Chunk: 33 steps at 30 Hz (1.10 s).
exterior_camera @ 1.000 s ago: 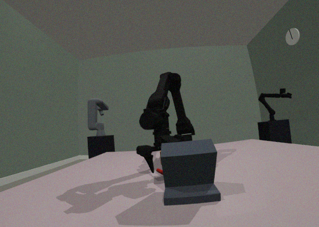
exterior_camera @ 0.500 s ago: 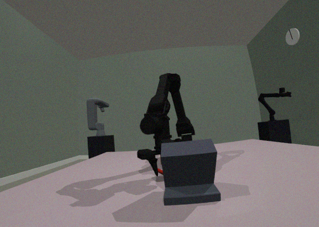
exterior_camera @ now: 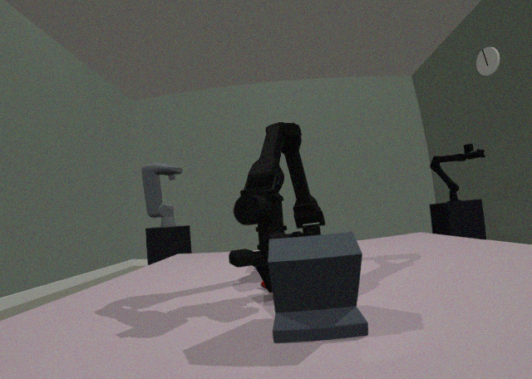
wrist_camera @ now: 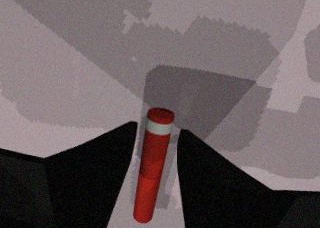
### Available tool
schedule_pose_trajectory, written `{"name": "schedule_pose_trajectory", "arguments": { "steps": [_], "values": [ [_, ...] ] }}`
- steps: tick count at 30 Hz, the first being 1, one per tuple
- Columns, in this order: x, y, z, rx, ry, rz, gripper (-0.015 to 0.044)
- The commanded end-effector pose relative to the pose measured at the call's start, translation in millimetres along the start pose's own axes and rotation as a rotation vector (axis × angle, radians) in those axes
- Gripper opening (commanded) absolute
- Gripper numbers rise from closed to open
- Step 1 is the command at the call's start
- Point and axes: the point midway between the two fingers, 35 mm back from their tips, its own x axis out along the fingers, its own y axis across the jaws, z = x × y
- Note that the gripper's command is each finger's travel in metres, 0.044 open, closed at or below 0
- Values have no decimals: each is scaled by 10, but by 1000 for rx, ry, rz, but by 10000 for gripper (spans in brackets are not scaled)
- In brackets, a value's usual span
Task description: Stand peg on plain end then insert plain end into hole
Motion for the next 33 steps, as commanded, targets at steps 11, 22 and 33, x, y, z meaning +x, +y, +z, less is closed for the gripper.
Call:
{"name": "schedule_pose_trajectory", "arguments": {
  "steps": [11, 22, 33],
  "values": [
    [4, 3, 6, -3, -5, 2, 51],
    [-34, -1, -7, 0, -51, 0, 51],
    [-96, -2, -25, 0, -145, 0, 51]
  ]
}}
